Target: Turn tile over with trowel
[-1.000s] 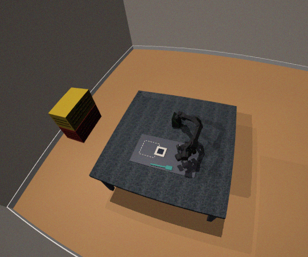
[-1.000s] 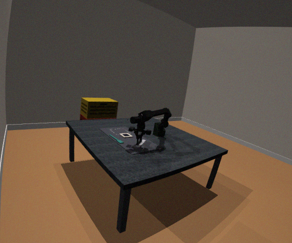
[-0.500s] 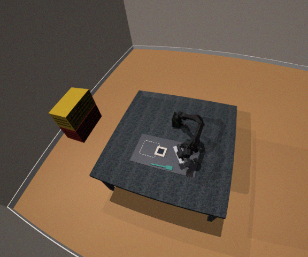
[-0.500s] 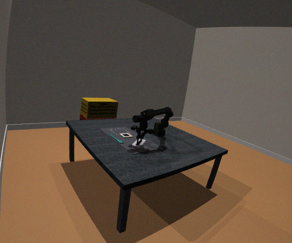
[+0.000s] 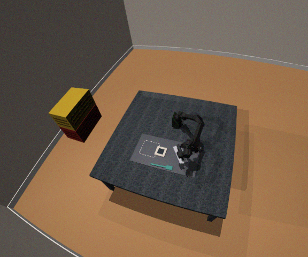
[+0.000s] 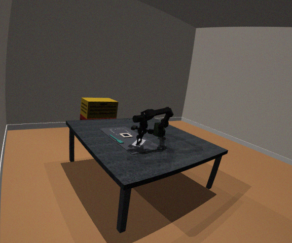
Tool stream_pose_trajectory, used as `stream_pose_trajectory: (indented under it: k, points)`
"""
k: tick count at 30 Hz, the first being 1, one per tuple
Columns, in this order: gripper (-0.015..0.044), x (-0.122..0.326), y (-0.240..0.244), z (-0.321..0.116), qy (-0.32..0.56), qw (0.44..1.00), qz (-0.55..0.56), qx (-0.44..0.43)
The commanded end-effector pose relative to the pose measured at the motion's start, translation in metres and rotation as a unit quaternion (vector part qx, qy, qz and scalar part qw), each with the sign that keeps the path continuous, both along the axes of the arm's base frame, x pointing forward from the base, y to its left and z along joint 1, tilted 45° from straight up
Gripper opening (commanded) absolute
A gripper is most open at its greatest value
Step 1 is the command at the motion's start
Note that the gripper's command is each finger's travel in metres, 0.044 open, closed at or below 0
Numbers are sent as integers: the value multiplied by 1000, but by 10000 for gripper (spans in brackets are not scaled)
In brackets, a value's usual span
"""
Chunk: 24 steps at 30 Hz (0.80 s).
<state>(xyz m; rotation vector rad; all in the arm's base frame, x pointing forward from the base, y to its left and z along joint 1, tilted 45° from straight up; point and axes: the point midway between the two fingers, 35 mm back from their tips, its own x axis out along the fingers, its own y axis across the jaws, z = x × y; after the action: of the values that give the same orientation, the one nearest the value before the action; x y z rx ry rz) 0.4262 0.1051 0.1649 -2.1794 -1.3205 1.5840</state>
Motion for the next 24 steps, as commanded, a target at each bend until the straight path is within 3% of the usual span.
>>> stream_pose_trajectory:
  k: [1, 8, 12, 24]
  points:
    - [0, 0, 0, 0, 0, 1000, 0, 0]
    - [0, 0, 0, 0, 0, 1000, 0, 0]
    - [100, 0, 0, 0, 0, 1000, 0, 0]
    - [100, 0, 1, 0, 0, 1000, 1, 0]
